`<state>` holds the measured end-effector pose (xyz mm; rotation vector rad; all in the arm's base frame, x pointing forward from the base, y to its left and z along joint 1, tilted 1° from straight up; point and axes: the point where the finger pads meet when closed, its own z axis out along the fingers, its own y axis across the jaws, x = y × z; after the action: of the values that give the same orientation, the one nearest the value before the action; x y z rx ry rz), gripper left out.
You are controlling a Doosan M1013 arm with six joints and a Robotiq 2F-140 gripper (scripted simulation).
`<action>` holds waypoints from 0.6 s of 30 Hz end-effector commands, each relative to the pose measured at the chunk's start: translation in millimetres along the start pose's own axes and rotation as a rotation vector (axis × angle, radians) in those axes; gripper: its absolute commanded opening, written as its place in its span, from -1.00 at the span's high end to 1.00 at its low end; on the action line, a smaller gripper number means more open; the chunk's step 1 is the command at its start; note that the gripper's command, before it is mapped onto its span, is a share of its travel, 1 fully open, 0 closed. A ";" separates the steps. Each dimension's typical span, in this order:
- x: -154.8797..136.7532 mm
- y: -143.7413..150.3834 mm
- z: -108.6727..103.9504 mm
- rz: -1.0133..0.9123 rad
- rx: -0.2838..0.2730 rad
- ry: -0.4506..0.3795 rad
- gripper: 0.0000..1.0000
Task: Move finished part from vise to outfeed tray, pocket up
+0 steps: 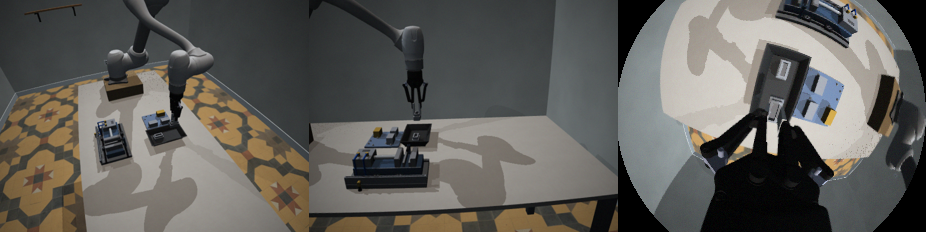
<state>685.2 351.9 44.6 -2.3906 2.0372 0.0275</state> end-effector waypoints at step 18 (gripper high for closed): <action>-0.1 -0.1 34.7 0.000 0.000 0.000 1.00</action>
<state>684.8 352.3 12.2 -2.3906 2.0372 0.0275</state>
